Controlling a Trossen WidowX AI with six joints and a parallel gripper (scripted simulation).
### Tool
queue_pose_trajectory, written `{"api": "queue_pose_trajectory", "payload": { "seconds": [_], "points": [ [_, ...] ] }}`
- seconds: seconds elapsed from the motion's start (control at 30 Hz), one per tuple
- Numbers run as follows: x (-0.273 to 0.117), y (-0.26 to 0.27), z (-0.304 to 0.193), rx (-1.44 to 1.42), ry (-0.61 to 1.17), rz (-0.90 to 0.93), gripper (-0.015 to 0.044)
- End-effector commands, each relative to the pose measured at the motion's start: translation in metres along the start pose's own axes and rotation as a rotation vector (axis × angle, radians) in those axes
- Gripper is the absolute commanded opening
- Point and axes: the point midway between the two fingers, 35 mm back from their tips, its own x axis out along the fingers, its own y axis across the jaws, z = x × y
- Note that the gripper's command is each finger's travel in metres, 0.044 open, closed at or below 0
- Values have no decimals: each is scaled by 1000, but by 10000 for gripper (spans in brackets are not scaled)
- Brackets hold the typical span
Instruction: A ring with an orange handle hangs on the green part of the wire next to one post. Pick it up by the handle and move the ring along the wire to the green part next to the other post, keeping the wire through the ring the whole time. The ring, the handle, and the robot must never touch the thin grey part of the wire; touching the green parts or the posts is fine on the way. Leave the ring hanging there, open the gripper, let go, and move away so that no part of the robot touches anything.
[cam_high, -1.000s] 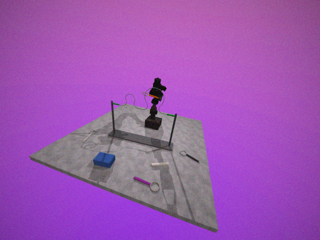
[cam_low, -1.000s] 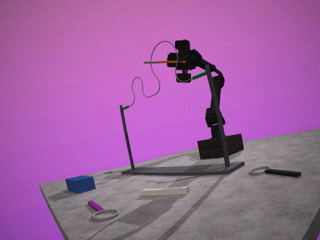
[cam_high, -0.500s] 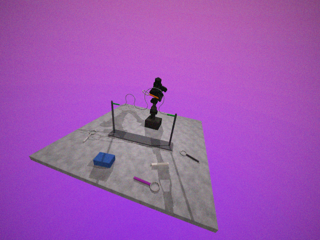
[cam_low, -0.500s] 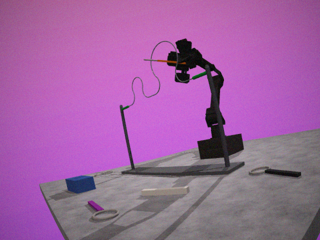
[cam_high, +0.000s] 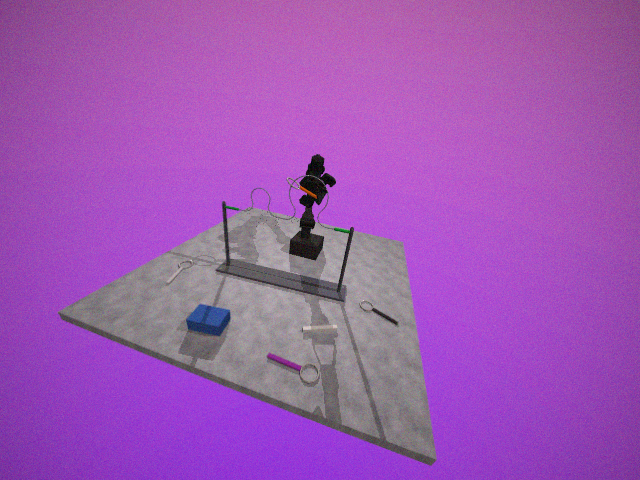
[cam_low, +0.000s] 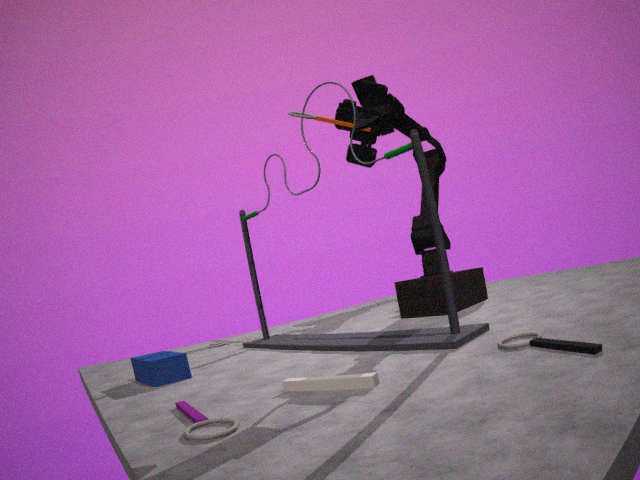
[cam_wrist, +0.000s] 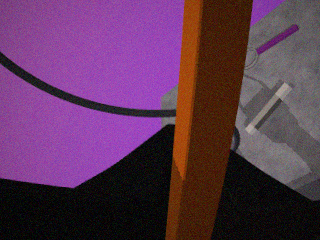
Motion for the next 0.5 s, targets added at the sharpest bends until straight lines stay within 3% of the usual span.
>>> {"api": "queue_pose_trajectory", "payload": {
  "seconds": [0.0, 0.47],
  "points": [
    [-1, 1, 2, -47, -12, -18, -150],
    [-1, -4, 2, -174, -29, -90, -150]
  ]
}}
